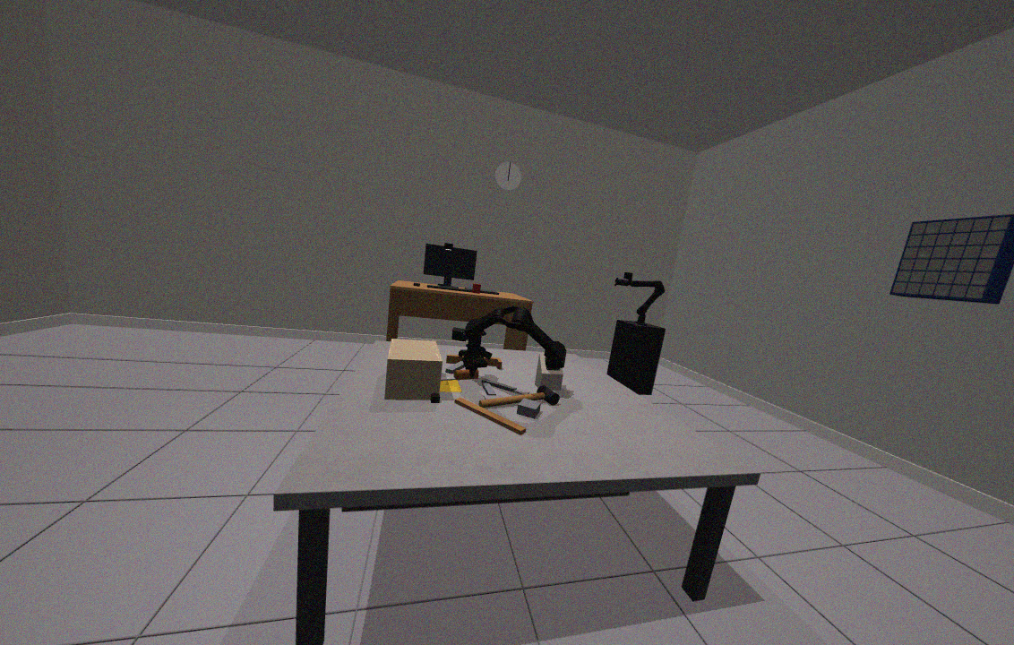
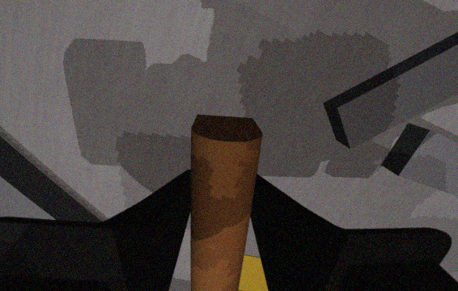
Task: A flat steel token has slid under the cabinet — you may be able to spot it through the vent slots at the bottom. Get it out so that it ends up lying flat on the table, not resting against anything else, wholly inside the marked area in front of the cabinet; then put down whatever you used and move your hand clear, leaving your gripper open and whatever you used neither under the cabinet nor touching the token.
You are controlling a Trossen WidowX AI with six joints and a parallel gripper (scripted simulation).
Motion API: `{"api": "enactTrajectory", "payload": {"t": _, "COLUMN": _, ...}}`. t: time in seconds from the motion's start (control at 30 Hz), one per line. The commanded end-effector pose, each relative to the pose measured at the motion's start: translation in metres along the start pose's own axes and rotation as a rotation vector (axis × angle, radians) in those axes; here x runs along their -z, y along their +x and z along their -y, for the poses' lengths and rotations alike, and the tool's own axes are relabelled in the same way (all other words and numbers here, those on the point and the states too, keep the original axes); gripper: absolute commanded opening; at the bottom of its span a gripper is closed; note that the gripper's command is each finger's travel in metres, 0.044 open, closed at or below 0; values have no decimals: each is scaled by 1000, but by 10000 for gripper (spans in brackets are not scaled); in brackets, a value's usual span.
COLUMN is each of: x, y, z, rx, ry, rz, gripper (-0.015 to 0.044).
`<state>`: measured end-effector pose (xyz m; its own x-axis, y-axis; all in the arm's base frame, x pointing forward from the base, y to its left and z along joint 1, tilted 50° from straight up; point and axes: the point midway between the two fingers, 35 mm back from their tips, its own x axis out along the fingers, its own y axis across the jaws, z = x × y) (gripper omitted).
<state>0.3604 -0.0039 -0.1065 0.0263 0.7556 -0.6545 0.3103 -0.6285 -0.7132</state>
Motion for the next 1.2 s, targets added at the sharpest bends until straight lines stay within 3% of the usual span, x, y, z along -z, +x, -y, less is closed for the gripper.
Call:
{"api": "enactTrajectory", "payload": {"t": 0.0, "x": -10, "y": 1, "z": 0, "rx": 3, "ry": 3, "rz": 5, "gripper": 0}}
{"api": "enactTrajectory", "payload": {"t": 1.17, "x": -59, "y": 1, "z": -3, "rx": 2, "ry": 4, "rz": 7, "gripper": 0}}
